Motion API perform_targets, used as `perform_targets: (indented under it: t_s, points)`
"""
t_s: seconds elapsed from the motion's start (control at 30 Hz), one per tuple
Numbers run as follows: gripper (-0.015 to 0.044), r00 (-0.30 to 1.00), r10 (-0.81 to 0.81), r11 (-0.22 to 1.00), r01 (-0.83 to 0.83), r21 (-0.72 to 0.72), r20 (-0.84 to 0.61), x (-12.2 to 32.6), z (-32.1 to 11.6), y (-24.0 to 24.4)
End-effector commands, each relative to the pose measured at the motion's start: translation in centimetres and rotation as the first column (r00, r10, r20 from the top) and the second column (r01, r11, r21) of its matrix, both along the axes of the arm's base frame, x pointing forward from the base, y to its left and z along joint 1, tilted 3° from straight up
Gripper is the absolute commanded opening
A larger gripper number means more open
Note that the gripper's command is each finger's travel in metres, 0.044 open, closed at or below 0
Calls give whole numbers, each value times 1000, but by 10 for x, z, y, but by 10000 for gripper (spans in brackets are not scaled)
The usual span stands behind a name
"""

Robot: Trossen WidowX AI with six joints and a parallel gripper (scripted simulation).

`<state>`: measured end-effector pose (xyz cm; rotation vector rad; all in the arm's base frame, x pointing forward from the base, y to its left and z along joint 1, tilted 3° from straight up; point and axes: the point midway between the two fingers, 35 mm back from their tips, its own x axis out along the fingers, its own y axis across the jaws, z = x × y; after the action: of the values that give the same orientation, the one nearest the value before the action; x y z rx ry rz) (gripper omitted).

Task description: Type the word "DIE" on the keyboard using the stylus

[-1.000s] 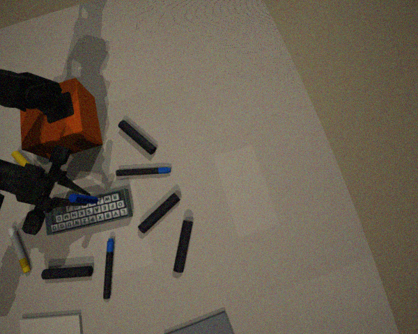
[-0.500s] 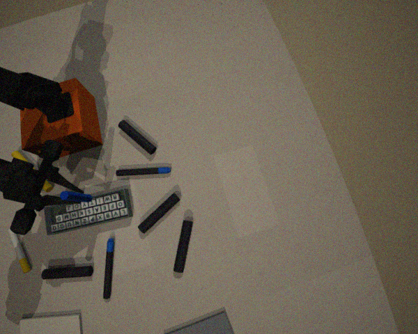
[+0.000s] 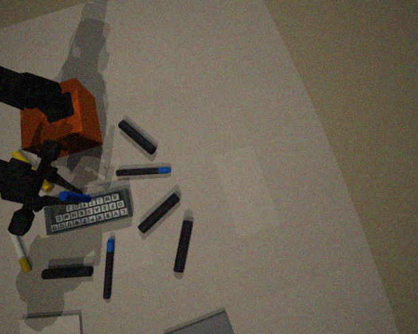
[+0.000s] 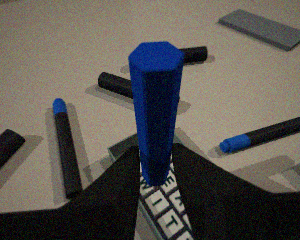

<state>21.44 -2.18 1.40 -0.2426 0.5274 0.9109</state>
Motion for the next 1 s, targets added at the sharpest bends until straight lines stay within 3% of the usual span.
perform_targets:
  t_s: [0.0,0.8,0.9,0.97]
  points:
    - [0,1000,-2,1000,2,1,0,7,1,2]
    - [0,1000,-4,1000,4,5,3,20,-15,7]
    - [79,1000,-4,1000,4,5,3,20,-17,7]
    - [81,1000,-4,1000,4,5,3,20,-18,7]
